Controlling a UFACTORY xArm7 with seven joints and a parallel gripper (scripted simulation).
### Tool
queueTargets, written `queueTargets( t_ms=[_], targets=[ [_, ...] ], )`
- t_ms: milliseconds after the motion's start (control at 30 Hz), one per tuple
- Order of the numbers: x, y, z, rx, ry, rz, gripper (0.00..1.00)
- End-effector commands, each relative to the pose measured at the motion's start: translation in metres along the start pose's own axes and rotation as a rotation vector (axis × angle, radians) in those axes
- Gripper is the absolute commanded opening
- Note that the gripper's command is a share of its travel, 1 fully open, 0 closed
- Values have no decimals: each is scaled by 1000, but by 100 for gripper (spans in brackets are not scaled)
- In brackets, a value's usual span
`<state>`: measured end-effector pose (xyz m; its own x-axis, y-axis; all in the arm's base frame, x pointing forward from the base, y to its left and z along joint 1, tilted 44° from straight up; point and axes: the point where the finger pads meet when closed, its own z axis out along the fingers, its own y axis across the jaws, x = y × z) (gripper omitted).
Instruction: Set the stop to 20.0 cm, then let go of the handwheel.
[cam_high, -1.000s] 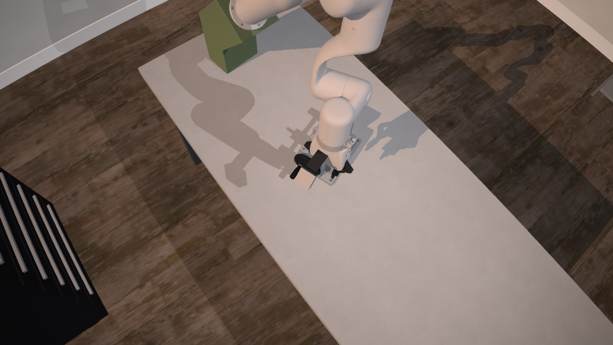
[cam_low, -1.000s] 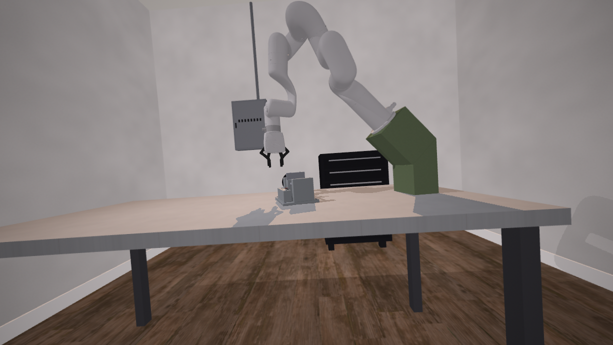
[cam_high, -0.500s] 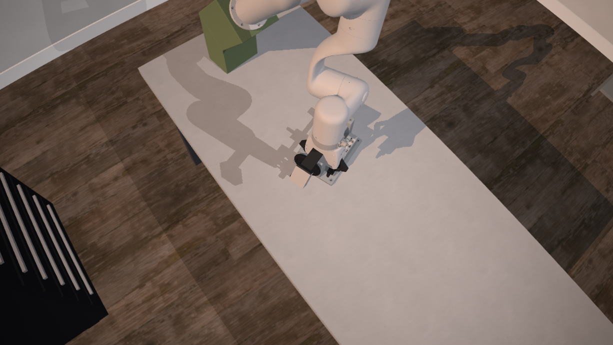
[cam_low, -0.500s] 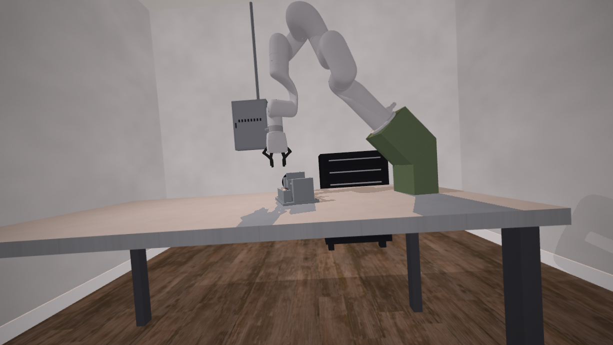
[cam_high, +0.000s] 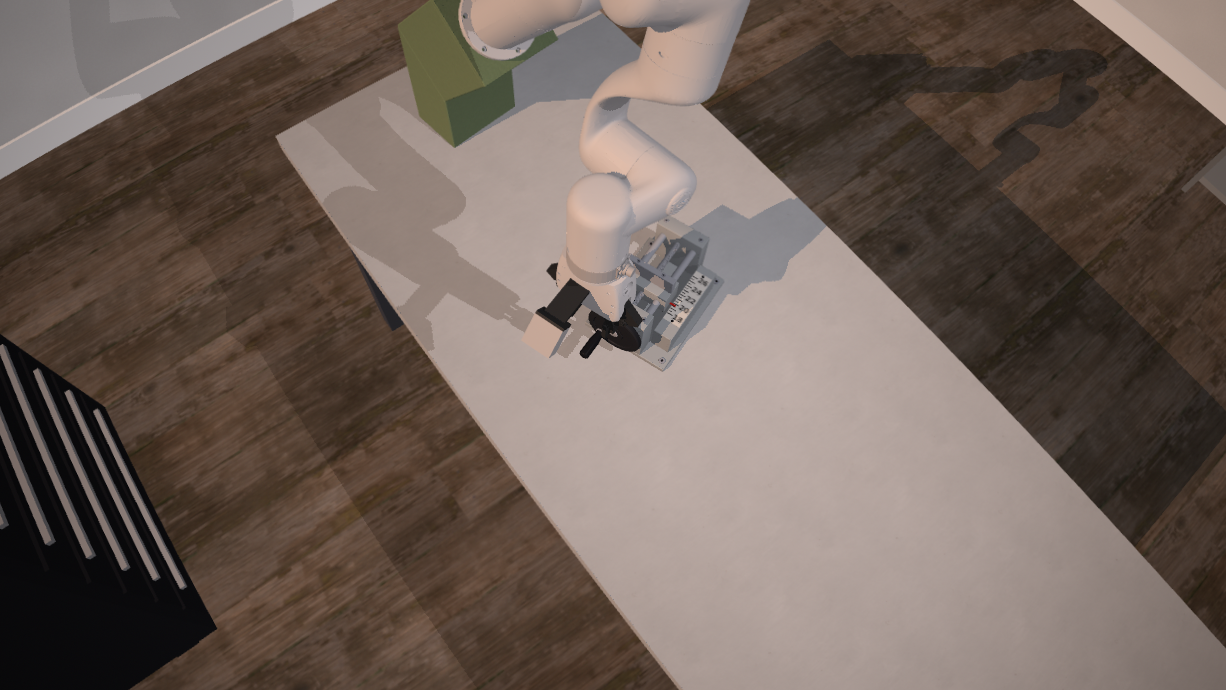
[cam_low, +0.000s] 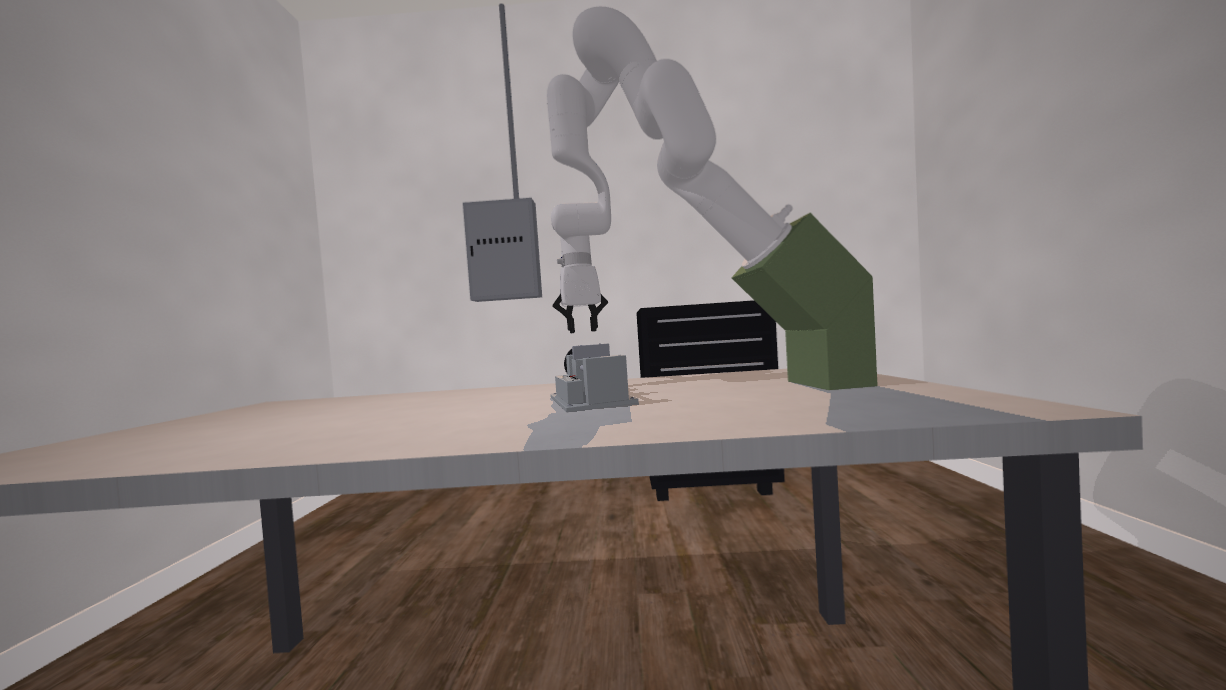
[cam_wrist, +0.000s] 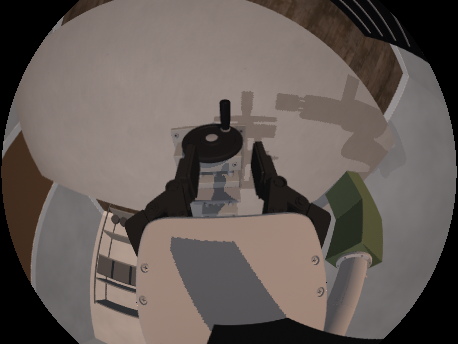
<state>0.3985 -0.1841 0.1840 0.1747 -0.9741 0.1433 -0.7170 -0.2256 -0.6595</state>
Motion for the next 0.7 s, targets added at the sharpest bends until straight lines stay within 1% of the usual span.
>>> queueTargets(
  t_ms=[0, 367, 467, 633, 667],
  targets=[
    [3, 5, -1, 19, 4, -4, 57],
    [3, 5, 2, 19, 4, -4, 57],
    [3, 5, 11, 19, 4, -4, 57],
    [3, 4, 34, 19, 4, -4, 57],
    [3, 4, 34, 19, 4, -4, 57]
  ],
)
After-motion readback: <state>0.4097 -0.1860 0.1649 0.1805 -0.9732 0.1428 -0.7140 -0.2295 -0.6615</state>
